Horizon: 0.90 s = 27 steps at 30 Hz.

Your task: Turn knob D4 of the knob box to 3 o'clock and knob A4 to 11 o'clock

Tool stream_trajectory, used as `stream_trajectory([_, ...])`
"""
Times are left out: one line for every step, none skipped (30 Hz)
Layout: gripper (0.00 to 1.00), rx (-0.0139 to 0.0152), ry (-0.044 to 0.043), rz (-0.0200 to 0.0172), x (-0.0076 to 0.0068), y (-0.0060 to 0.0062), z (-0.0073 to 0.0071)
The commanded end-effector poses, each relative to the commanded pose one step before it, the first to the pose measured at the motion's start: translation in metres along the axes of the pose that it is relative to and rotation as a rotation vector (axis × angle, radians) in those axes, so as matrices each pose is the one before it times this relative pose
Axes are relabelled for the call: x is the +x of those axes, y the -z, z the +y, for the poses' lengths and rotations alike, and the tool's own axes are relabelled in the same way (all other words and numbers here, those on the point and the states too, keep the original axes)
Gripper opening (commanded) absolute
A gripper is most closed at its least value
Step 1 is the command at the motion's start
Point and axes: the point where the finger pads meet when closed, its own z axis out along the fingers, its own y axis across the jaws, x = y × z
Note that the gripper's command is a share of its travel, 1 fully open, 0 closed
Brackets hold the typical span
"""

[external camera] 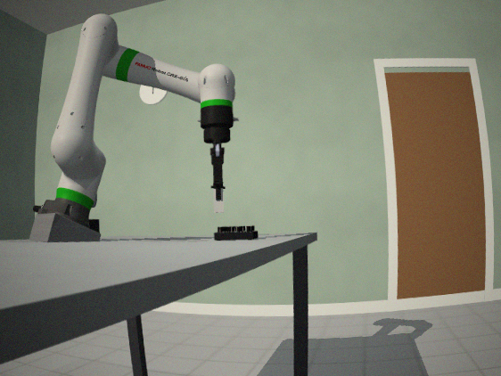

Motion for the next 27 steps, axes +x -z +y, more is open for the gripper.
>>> stream_trajectory([0.12,0.00010,0.00028,-0.00046,-0.00021,-0.00545,-0.00033])
stream_trajectory([0.12,0.00000,0.00000,0.00000,-0.00001,-0.00155,-0.00007])
stream_trajectory([0.12,0.00000,0.00000,0.00000,0.00000,-0.00155,-0.00007])
stream_trajectory([0.12,0.00000,0.00000,0.00000,0.00000,-0.00156,-0.00007])
stream_trajectory([0.12,0.00000,0.00000,0.00000,-0.00001,-0.00155,-0.00007])
stream_trajectory([0.12,0.00000,0.00000,0.00000,0.00000,-0.00154,-0.00007])
stream_trajectory([0.12,0.00000,0.00000,0.00000,0.00000,-0.00152,-0.00007])
stream_trajectory([0.12,0.00000,0.00000,0.00000,-0.00001,-0.00150,-0.00007])
stream_trajectory([0.12,0.00000,0.00000,0.00000,0.00000,-0.00146,-0.00007])
stream_trajectory([0.12,0.00000,0.00000,0.00000,0.00000,-0.00143,-0.00007])
stream_trajectory([0.12,0.00000,0.00000,0.00000,0.00000,0.00000,0.00000])
stream_trajectory([0.12,0.00000,0.00000,0.00000,0.00000,0.00000,0.00000])
stream_trajectory([0.12,0.00000,0.00000,0.00000,0.00000,-0.00138,-0.00007])
stream_trajectory([0.12,0.00000,0.00000,0.00000,0.00000,-0.00133,-0.00006])
stream_trajectory([0.12,0.00000,0.00000,0.00000,0.00000,-0.00128,-0.00006])
stream_trajectory([0.12,0.00000,0.00000,0.00000,0.00000,-0.00122,-0.00006])
stream_trajectory([0.12,0.00000,0.00000,0.00000,0.00000,-0.00115,-0.00005])
stream_trajectory([0.12,0.00000,0.00000,0.00000,0.00000,-0.00108,-0.00005])
stream_trajectory([0.12,0.00000,0.00000,0.00000,0.00000,-0.00101,-0.00005])
stream_trajectory([0.12,0.00000,0.00000,0.00000,0.00000,-0.00094,-0.00005])
stream_trajectory([0.12,0.00000,0.00000,0.00000,0.00000,-0.00086,-0.00004])
stream_trajectory([0.12,0.00000,0.00000,0.00000,0.00000,-0.00078,-0.00004])
stream_trajectory([0.12,0.00000,0.00000,0.00000,0.00000,-0.00070,-0.00003])
stream_trajectory([0.12,0.00000,0.00000,0.00000,0.00000,-0.00062,-0.00003])
stream_trajectory([0.12,0.00000,0.00000,0.00000,0.00000,-0.00054,-0.00003])
stream_trajectory([0.12,0.00000,0.00000,0.00000,0.00000,-0.00047,-0.00002])
stream_trajectory([0.12,0.00000,0.00000,0.00000,0.00000,-0.00039,-0.00002])
